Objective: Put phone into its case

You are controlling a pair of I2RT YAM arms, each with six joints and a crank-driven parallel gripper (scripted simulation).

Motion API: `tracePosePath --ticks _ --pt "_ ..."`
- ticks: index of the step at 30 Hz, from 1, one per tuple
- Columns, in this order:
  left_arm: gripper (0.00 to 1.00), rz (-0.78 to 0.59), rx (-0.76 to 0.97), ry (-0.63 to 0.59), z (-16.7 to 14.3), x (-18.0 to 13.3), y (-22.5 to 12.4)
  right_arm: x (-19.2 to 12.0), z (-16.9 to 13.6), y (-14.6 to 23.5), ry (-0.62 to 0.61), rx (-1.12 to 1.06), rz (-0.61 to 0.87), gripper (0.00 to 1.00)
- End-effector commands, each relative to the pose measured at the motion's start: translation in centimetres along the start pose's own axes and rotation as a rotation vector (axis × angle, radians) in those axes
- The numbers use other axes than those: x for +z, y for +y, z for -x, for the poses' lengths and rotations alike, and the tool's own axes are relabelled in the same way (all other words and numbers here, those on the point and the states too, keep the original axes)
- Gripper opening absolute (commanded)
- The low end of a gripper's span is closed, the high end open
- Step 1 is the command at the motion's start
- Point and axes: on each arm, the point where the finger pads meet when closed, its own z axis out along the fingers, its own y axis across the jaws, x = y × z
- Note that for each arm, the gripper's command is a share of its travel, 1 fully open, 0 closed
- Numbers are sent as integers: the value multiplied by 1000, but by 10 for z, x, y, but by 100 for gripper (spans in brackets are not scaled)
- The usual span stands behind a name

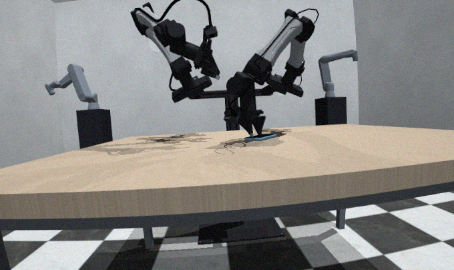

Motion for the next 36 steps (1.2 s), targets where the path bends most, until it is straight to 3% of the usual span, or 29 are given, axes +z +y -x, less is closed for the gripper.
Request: tracePosePath --ticks 1,36 --pt "37 -10 -10 -5 -4 16 -5 -1 2 -3 0 -2 -13 100" --pt "37 -3 -15 -28 -7 42 -3 -1 2 -3 0 -1 -13 100"
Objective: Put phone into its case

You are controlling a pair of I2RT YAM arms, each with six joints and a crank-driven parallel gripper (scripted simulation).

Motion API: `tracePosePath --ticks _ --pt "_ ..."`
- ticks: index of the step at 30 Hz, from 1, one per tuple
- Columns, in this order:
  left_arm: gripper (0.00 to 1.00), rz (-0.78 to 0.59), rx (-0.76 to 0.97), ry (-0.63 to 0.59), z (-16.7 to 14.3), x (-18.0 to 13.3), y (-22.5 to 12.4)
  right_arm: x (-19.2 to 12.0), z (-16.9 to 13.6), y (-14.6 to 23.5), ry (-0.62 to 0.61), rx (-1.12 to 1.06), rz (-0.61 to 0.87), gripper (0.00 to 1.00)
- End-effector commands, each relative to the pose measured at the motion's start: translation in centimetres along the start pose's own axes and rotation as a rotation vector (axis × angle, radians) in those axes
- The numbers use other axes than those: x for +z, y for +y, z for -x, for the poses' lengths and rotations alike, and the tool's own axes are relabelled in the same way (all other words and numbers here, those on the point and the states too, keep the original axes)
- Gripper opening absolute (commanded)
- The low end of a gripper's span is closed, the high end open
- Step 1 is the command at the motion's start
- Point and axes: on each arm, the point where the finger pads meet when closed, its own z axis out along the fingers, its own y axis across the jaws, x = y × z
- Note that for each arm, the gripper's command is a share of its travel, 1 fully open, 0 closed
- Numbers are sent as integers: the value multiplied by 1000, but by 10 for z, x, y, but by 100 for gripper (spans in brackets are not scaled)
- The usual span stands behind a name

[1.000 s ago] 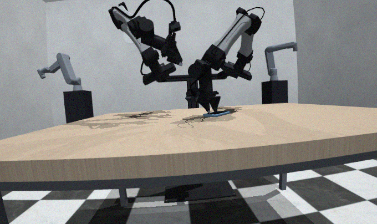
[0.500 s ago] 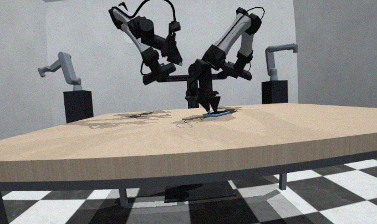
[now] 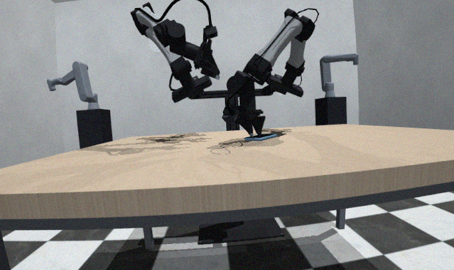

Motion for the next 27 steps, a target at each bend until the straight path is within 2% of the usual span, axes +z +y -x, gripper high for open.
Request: tracePosePath --ticks 1,3,9,14,27 --pt "37 -7 -72 2 -9 42 -3 -1 2 -3 0 -2 -13 100" --pt "37 -9 -78 6 -6 35 -3 -1 2 -3 0 -2 -13 100" --pt "37 -22 -120 37 12 -16 -6 -1 2 -3 0 -2 -13 100" --pt "37 -21 -122 38 11 -16 -5 -11 5 4 -8 2 19 100" --pt "37 -22 -118 40 11 -16 -4 -22 6 -9 0 -3 -32 100"
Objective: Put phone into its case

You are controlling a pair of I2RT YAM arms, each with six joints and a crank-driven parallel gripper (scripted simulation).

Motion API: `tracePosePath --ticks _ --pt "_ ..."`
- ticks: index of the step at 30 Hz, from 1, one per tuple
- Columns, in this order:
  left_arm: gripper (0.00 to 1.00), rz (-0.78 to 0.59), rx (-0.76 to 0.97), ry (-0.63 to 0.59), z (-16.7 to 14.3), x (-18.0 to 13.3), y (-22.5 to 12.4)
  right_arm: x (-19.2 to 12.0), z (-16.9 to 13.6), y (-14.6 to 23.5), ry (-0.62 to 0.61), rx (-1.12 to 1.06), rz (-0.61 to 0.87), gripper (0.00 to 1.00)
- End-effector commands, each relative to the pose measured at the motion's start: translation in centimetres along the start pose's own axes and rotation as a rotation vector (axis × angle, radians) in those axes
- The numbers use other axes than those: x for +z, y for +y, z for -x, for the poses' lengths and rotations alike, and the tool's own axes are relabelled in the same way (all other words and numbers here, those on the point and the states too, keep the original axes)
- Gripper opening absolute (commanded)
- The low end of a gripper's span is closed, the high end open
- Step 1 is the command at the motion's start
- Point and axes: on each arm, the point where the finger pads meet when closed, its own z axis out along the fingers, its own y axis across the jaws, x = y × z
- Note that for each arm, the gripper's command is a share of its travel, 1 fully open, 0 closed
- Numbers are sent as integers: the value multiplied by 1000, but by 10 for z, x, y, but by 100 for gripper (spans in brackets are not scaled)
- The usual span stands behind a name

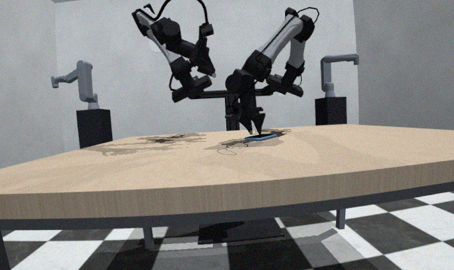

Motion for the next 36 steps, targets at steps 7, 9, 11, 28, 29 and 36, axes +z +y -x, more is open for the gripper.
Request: tracePosePath --ticks 7,9,11,28,29,36 --pt "37 -3 -3 -33 9 -34 -3 -3 3 -2 -4 -12 -1 100" --pt "37 -3 -3 -33 9 -34 -3 -3 3 -2 -4 -12 -1 100" --pt "37 -2 -12 -46 15 -42 -2 -3 3 -2 -4 -11 1 100" --pt "37 1 48 -108 -11 -35 1 -3 3 -1 -4 -10 2 100" --pt "37 2 56 -108 -16 -35 1 -3 3 -1 -4 -10 2 100" --pt "37 4 91 -92 -41 -34 3 -3 3 -1 -4 -10 2 100"
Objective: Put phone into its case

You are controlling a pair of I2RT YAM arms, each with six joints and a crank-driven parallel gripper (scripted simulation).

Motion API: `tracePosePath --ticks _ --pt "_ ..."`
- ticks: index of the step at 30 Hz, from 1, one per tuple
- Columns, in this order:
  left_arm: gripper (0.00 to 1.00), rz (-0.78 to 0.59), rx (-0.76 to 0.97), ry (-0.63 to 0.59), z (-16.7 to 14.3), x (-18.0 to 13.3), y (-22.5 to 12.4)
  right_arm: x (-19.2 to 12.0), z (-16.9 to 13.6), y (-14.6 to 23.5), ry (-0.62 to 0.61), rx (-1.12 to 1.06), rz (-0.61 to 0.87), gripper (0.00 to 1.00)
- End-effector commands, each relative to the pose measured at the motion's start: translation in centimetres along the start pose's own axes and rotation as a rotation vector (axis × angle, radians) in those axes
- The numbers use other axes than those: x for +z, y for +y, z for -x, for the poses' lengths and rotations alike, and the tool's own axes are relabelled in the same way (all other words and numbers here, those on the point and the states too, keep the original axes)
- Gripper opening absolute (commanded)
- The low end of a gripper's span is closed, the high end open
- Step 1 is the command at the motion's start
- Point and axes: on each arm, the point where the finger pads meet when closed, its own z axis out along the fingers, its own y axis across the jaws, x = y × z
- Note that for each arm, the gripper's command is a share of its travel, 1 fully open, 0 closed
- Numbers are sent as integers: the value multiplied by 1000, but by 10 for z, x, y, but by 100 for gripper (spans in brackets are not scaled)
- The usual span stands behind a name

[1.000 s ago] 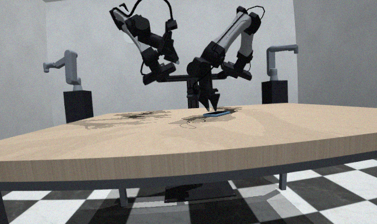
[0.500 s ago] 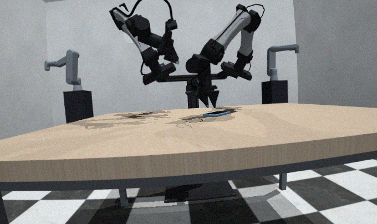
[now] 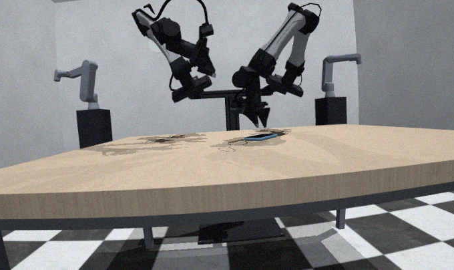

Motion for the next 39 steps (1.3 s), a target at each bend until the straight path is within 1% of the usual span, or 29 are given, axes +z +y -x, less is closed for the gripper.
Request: tracePosePath --ticks 1,7,15,17,21,31,35,39 --pt "37 11 -20 -85 16 -16 7 -3 4 -3 -5 -14 -4 100" --pt "37 9 -18 -72 13 -16 7 -3 4 -3 -5 -14 -4 100" --pt "37 10 -24 -80 19 -17 8 -3 4 -3 -5 -13 -3 100" --pt "37 5 -11 -58 20 -12 9 -3 4 -3 -5 -13 -3 100" --pt "37 -1 -20 -52 20 8 8 -3 4 -3 -5 -13 -3 100" --pt "37 4 -19 -77 18 -2 1 -3 4 -2 -5 -13 -2 100" --pt "37 -2 -13 -43 9 15 2 -3 4 -2 -5 -13 -2 100" --pt "37 -3 -13 -43 8 21 2 -3 4 -2 -5 -13 -2 100"
